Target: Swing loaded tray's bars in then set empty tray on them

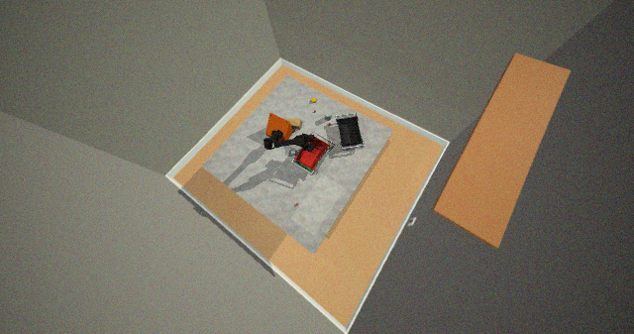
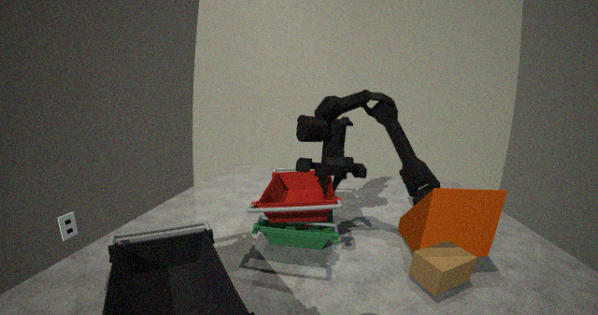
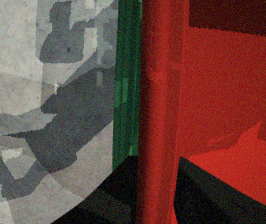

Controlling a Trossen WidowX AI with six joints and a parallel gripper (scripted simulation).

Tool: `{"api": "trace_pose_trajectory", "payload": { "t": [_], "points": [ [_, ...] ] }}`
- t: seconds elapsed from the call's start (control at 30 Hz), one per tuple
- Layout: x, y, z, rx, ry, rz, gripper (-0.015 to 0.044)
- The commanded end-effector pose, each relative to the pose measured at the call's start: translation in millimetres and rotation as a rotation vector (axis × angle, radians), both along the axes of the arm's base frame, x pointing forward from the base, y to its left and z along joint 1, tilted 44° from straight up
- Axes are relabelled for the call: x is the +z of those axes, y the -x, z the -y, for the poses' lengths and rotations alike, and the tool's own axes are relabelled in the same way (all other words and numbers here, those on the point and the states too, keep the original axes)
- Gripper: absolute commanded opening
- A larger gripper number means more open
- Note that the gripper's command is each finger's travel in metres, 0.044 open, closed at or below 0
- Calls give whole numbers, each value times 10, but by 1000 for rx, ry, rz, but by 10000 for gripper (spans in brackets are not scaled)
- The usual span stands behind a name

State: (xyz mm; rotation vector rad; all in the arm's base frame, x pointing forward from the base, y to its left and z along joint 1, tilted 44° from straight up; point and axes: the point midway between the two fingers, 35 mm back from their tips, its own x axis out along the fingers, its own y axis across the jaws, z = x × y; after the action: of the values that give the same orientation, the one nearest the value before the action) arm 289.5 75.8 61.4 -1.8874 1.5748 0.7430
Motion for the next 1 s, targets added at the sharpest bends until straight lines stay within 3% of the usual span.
{"api": "trace_pose_trajectory", "payload": {
  "t": [0.0, 0.97],
  "points": [
    [-5, 14, 55, -17, 7, -6, 0],
    [-61, 33, 157, -17, 7, -6, 0]
  ]
}}
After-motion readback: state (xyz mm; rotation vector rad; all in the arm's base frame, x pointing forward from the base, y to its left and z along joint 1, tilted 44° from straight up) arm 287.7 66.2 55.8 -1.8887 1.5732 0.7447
